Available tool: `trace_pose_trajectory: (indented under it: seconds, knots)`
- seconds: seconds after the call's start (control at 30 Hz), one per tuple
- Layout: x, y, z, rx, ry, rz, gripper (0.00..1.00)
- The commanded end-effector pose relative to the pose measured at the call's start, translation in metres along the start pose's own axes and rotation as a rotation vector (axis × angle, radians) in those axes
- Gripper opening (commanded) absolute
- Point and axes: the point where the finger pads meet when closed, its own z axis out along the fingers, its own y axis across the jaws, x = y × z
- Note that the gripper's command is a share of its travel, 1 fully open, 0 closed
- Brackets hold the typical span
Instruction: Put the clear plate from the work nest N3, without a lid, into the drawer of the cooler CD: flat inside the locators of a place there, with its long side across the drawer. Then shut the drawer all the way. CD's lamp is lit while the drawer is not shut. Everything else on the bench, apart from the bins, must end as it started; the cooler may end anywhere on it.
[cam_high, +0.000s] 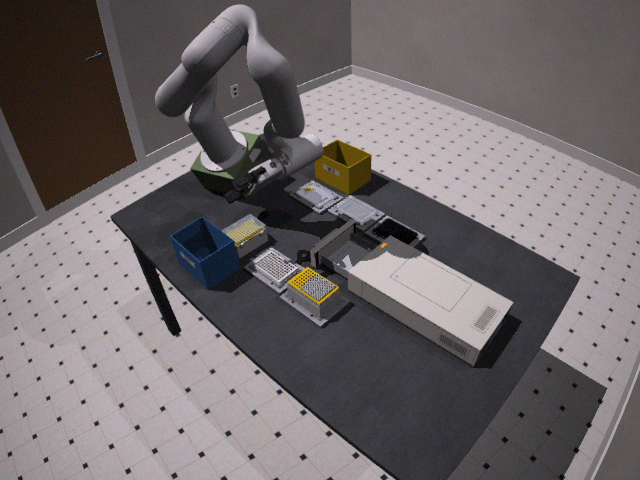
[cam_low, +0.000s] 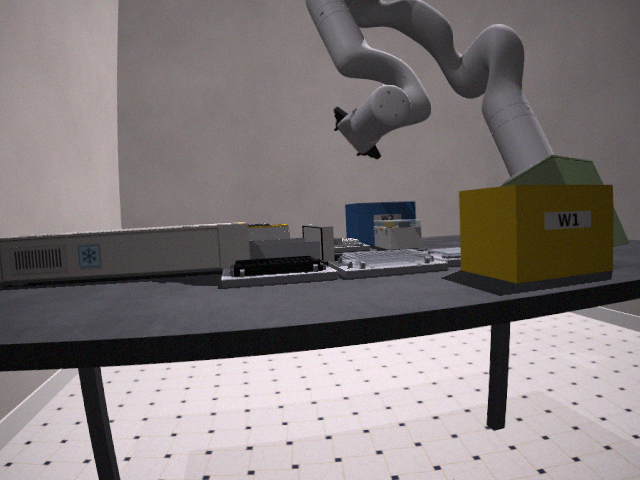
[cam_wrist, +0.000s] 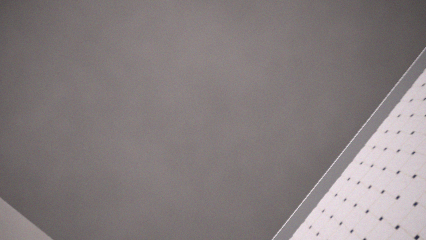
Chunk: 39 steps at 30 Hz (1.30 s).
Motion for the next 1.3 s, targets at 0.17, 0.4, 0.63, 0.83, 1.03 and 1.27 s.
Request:
trace_pose_trajectory:
  seconds: [0.17, 0.4, 0.63, 0.83, 1.03, 1.27]
  knots:
    - [0.000, 0.000, 0.000, 0.000, 0.000, 0.001, 1.00]
    - [0.000, 0.000, 0.000, 0.000, 0.000, 0.001, 1.00]
    - [-0.001, 0.008, -0.001, -0.038, -0.006, 0.093, 1.00]
    - [-0.001, 0.012, -0.002, -0.117, -0.013, 0.277, 1.00]
    - [-0.002, 0.020, -0.006, -0.186, -0.009, 0.435, 1.00]
    - [-0.004, 0.028, -0.011, -0.254, 0.003, 0.587, 1.00]
